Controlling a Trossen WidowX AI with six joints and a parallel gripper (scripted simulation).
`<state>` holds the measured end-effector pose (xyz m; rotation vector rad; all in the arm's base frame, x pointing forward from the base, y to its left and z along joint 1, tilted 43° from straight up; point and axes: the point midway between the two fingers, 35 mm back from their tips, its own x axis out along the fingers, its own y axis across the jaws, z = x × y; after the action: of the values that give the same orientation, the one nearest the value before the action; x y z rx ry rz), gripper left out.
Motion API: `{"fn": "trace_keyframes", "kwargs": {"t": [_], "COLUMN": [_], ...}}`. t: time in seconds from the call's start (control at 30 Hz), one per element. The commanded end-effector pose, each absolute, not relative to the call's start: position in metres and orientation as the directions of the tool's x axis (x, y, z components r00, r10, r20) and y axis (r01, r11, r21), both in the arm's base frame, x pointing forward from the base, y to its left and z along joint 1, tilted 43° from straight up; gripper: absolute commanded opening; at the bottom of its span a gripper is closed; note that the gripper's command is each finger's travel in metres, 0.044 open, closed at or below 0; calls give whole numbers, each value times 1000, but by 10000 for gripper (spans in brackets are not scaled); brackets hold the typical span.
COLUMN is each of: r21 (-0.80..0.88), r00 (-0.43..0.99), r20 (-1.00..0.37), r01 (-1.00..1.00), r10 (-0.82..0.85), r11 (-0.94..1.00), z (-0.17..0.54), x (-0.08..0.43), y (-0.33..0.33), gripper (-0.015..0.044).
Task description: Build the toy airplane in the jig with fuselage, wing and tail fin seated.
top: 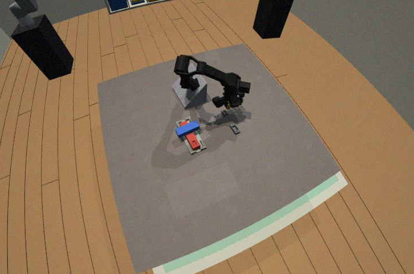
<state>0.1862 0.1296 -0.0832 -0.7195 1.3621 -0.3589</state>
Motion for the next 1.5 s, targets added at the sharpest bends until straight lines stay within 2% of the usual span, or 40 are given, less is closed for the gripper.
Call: {"fn": "trace_keyframes", "kwargs": {"t": [0.0,0.77,1.47], "r21": [-650,-670,-633], "r00": [193,173,157], "r20": [-759,-742,-774], "r01": [-164,-166,-187], "r10": [-622,-648,-614], "r11": [742,723,751], "z": [-74,-21,-2], "x": [184,165,207], "y": [139,171,157], "gripper": [0,0,0]}}
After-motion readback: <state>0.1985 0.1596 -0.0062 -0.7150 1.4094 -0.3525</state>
